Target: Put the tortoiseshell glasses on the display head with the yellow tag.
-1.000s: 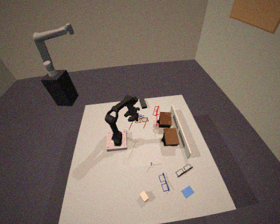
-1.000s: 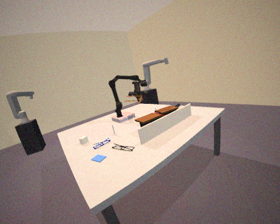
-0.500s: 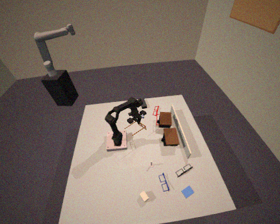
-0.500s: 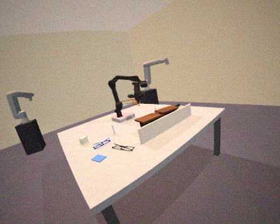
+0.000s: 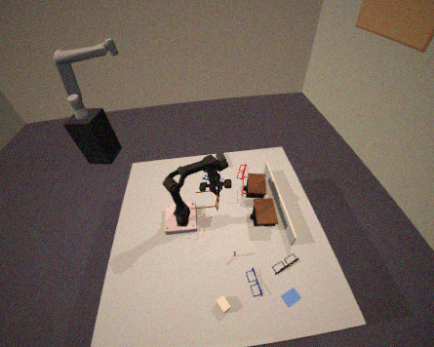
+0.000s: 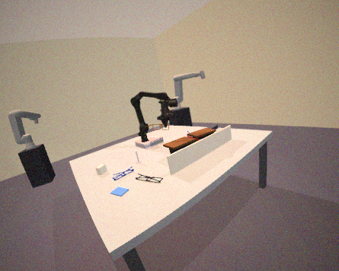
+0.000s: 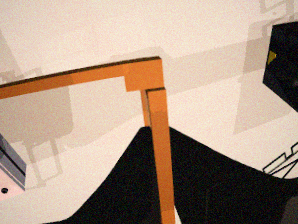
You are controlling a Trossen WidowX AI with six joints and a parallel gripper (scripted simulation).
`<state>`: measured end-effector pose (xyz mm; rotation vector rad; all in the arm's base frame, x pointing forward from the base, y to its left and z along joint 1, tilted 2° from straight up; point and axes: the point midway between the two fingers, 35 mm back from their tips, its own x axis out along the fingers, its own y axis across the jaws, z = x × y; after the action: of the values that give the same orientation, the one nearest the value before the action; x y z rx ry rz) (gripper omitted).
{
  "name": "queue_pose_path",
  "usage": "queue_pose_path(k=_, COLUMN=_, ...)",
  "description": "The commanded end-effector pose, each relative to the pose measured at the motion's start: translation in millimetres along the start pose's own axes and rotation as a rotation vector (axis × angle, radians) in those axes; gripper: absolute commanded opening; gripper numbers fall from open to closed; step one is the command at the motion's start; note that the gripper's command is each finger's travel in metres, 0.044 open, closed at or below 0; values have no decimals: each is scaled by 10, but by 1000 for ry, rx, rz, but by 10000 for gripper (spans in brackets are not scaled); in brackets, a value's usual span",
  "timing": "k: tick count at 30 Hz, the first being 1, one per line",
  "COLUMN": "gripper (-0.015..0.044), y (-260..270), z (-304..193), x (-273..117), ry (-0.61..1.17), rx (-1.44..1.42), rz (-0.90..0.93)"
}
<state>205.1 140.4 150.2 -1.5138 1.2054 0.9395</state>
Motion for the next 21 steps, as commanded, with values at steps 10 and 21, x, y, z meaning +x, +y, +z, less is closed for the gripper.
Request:
queue_pose_path(k=10, gripper=0, y=-103, z=-214, x=158, ry=-12, rx=616, rz=72)
queue_pose_path(k=21, gripper=0, y=-178, z=-395, x=280, ry=0, rx=1119, rz=132)
